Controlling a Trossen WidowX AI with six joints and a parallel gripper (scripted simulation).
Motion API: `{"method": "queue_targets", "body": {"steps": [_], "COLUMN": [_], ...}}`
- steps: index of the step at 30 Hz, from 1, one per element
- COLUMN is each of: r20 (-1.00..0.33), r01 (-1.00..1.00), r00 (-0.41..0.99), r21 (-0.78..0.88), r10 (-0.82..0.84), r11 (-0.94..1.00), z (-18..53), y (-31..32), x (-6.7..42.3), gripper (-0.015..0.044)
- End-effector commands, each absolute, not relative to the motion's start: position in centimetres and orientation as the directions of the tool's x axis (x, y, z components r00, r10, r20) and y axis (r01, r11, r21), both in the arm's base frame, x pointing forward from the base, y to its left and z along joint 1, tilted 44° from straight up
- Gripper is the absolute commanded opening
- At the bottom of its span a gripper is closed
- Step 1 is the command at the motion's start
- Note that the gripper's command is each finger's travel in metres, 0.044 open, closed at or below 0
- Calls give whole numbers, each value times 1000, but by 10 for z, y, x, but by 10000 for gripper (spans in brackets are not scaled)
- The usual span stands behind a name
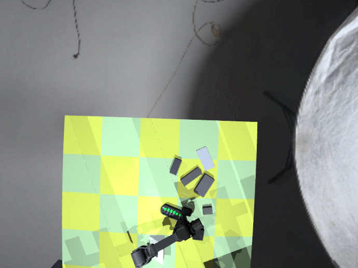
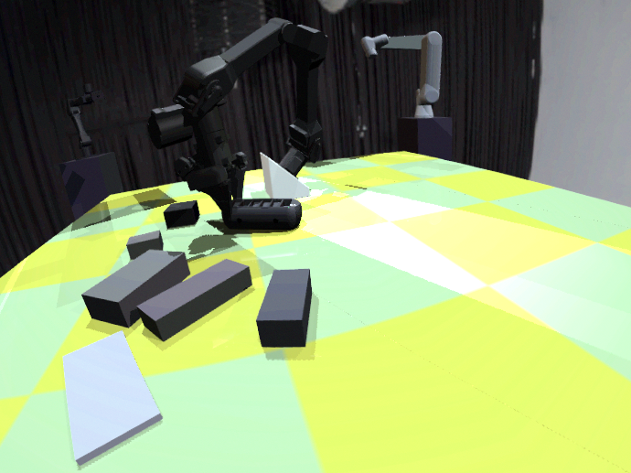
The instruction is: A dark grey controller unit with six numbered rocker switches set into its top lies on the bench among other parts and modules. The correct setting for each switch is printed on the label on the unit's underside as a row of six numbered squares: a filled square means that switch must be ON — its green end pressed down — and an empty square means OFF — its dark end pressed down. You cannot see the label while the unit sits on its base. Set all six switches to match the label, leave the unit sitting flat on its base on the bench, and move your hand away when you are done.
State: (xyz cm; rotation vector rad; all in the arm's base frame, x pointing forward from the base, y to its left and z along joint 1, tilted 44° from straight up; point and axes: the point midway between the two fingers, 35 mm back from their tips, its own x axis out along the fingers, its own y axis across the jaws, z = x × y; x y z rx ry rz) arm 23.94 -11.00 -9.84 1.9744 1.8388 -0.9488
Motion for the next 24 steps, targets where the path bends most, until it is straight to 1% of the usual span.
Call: {"method": "queue_targets", "body": {"steps": [1,24], "r20": [-635,-669], "r01": [963,963], "r00": [-23,-36], "r21": [-223,-223], "r10": [772,742], "r11": [-154,-154], "z": [-92,-74], "y": [-112,-115], "x": [241,245], "gripper": [336,336]}}
